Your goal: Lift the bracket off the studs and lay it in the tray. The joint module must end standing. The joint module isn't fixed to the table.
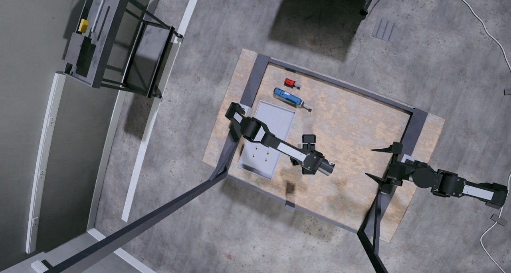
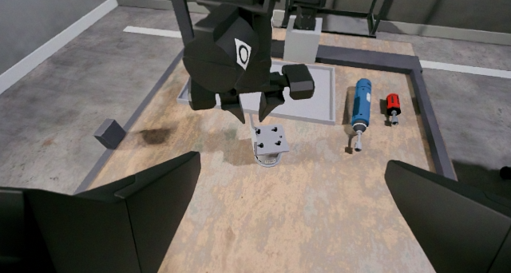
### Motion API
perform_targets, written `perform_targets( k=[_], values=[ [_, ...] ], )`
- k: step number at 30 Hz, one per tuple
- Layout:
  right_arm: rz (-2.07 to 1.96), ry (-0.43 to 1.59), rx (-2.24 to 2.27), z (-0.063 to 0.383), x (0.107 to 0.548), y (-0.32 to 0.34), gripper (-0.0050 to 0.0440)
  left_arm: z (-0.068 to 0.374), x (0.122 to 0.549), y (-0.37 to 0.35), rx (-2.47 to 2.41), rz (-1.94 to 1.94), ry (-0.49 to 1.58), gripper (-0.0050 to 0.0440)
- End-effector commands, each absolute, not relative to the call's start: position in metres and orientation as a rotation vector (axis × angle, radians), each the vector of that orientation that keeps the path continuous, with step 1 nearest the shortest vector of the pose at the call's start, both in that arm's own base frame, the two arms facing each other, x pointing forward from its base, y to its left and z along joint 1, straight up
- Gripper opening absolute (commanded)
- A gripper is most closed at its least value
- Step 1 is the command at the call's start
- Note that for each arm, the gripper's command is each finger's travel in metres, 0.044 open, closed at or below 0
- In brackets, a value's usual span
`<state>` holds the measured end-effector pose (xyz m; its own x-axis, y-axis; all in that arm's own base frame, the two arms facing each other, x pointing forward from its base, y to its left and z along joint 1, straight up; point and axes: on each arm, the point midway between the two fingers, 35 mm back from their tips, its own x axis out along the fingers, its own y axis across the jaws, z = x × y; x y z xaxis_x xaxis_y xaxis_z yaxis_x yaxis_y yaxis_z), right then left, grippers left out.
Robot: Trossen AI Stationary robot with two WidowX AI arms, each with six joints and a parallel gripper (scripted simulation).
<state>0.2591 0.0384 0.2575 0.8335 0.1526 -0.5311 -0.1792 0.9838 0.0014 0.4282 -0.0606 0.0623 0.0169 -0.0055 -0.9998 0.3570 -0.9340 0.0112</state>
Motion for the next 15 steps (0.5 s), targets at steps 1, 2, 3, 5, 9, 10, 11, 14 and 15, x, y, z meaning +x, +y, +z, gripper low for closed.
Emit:
perform_targets(
  k=[1,2,3,5,9,10,11,14,15],
  values=[
    [0.177,0.543,-0.050,0.263,0.259,0.038,0.0440,0.052,0.427,-0.057,2.034,-2.010,0.375,0.0130],
    [0.177,0.543,-0.050,0.263,0.259,0.038,0.0440,0.049,0.427,-0.058,2.034,-2.011,0.374,0.0130],
    [0.177,0.543,-0.050,0.263,0.259,0.038,0.0440,0.046,0.427,-0.058,2.034,-2.011,0.373,0.0130],
    [0.177,0.543,-0.050,0.263,0.259,0.038,0.0440,0.040,0.427,-0.058,2.034,-2.011,0.373,0.0130],
    [0.177,0.543,-0.050,0.263,0.259,0.038,0.0440,0.028,0.427,-0.058,2.034,-2.011,0.373,0.0130],
    [0.177,0.543,-0.050,0.263,0.259,0.038,0.0440,0.028,0.427,-0.058,2.034,-2.011,0.373,0.0130],
    [0.177,0.543,-0.050,0.263,0.259,0.038,0.0440,0.028,0.427,-0.058,2.034,-2.011,0.373,0.0130],
    [0.177,0.543,-0.050,0.263,0.259,0.038,0.0440,0.021,0.427,-0.058,2.034,-2.011,0.373,0.0130],
    [0.177,0.543,-0.050,0.263,0.259,0.038,0.0440,0.019,0.427,-0.058,2.034,-2.011,0.373,0.0130]
  ],
)
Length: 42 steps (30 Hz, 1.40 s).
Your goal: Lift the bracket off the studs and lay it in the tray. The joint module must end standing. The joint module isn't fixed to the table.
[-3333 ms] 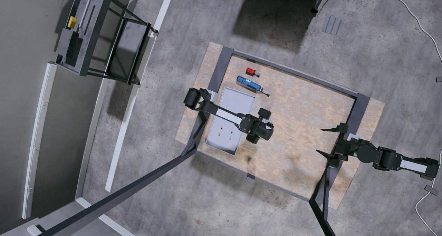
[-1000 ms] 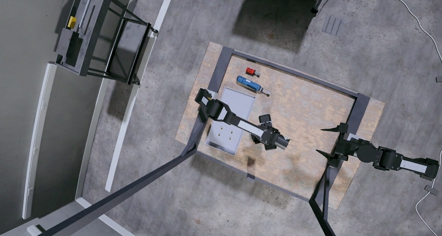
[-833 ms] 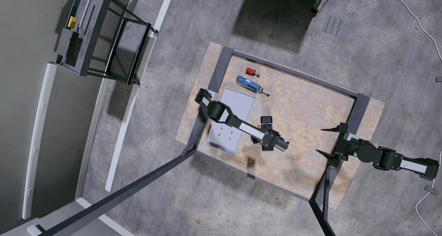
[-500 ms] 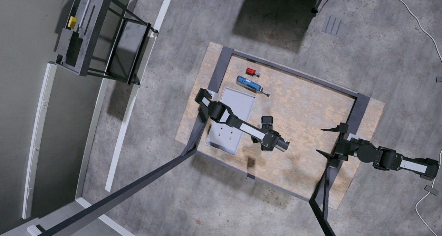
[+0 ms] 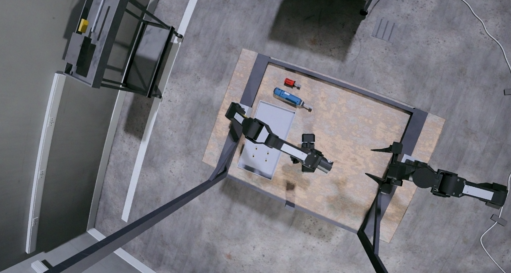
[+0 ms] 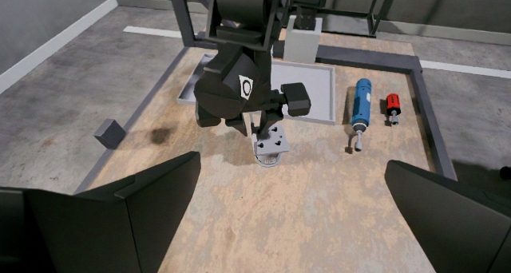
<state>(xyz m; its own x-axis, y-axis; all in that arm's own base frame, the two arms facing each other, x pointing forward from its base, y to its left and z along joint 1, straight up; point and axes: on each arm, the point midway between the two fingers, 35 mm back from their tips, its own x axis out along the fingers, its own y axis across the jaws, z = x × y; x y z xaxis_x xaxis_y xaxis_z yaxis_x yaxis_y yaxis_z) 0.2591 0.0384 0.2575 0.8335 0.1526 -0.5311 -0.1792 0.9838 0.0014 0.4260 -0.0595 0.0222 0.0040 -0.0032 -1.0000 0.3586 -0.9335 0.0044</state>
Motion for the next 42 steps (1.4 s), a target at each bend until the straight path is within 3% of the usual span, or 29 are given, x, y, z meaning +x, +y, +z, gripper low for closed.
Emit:
perform_targets(
  k=[1,13,26,42],
  values=[
    [0.177,0.543,-0.050,0.263,0.259,0.038,0.0440,0.018,0.427,-0.058,2.034,-2.011,0.373,0.0130],
    [0.177,0.543,-0.050,0.263,0.259,0.038,0.0440,0.015,0.429,-0.059,2.039,-2.005,0.371,0.0111],
    [0.177,0.543,-0.050,0.263,0.259,0.038,0.0440,0.023,0.431,-0.060,2.052,-1.981,0.361,0.0011],
    [0.177,0.543,-0.050,0.263,0.259,0.038,0.0440,0.026,0.432,-0.060,2.055,-1.977,0.360,-0.0004]
  ],
)
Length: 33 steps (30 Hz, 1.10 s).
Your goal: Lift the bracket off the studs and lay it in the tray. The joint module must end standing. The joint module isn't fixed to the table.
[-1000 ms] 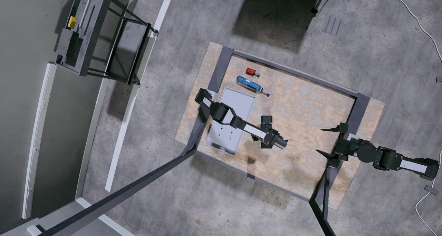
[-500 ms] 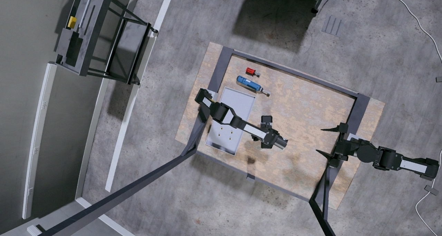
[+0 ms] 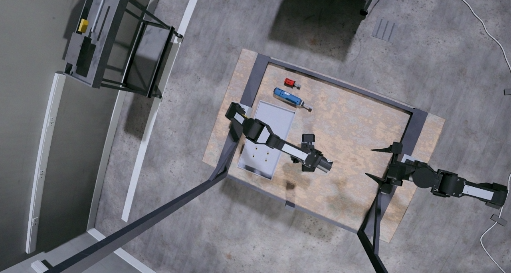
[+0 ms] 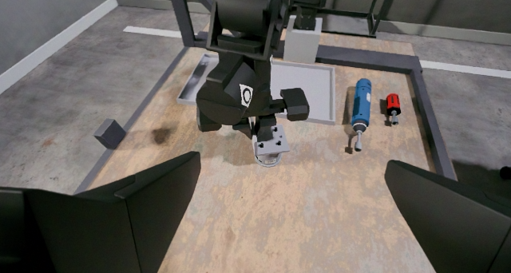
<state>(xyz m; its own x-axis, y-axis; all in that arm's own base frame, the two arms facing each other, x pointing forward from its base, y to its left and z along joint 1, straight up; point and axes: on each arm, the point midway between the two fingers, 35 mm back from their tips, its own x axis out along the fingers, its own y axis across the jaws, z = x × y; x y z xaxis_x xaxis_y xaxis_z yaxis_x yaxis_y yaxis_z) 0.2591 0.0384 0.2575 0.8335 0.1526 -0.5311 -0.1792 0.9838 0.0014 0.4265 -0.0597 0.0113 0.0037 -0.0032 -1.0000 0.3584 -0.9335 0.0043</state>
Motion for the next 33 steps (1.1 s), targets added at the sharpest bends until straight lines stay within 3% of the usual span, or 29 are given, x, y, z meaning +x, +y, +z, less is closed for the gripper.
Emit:
perform_targets(
  k=[1,10,16,33],
  values=[
    [0.177,0.543,-0.050,0.263,0.259,0.038,0.0440,0.028,0.434,-0.060,2.060,-1.971,0.358,-0.0005],
    [0.177,0.543,-0.050,0.263,0.259,0.038,0.0440,0.042,0.437,-0.061,2.060,-1.971,0.358,-0.0050],
    [0.177,0.543,-0.050,0.263,0.259,0.038,0.0440,0.062,0.437,-0.061,2.074,-1.952,0.352,-0.0050],
    [0.177,0.543,-0.050,0.263,0.259,0.038,0.0440,0.053,0.430,-0.060,2.052,-1.981,0.361,-0.0050]
  ],
)
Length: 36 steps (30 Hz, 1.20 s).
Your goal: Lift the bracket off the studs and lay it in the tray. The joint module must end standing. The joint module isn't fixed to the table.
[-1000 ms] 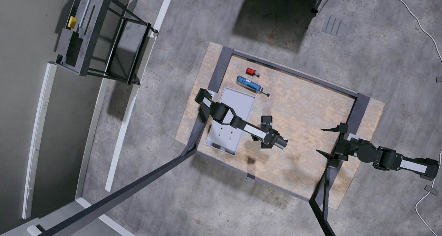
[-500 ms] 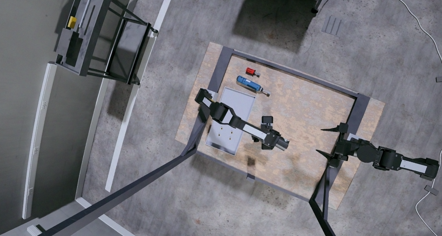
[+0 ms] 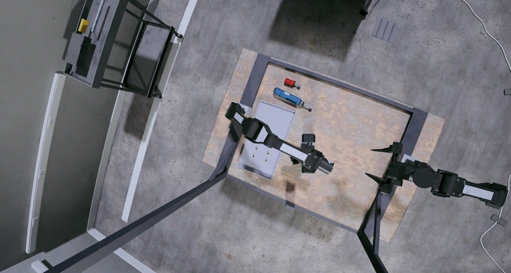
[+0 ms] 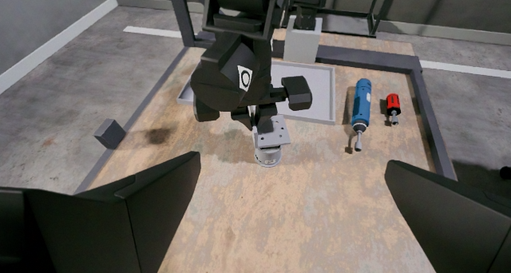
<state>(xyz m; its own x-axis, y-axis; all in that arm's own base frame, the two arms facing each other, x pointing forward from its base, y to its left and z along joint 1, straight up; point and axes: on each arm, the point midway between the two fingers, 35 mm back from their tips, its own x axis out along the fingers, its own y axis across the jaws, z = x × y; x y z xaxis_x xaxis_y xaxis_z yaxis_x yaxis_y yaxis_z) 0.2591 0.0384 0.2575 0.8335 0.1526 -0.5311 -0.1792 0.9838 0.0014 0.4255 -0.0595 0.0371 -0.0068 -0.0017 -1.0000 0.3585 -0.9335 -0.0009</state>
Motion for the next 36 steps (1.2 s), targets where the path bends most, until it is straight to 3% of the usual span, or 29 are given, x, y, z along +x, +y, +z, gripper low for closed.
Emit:
perform_targets(
  k=[1,16,24,31,36],
  values=[
    [0.177,0.543,-0.050,0.263,0.259,0.038,0.0440,0.059,0.430,-0.060,2.063,-1.966,0.357,-0.0050],
    [0.177,0.543,-0.050,0.263,0.259,0.038,0.0440,0.088,0.432,-0.059,2.074,-1.953,0.351,-0.0050],
    [0.177,0.543,-0.050,0.263,0.259,0.038,0.0440,0.082,0.423,-0.065,2.063,-1.965,0.366,-0.0050],
    [0.177,0.540,-0.050,0.265,0.261,0.039,0.0440,0.077,0.390,-0.089,2.072,-1.931,0.369,-0.0050],
    [0.182,0.532,-0.053,0.265,0.291,0.045,0.0440,0.065,0.347,-0.106,2.069,-1.924,0.365,-0.0050]
  ],
)
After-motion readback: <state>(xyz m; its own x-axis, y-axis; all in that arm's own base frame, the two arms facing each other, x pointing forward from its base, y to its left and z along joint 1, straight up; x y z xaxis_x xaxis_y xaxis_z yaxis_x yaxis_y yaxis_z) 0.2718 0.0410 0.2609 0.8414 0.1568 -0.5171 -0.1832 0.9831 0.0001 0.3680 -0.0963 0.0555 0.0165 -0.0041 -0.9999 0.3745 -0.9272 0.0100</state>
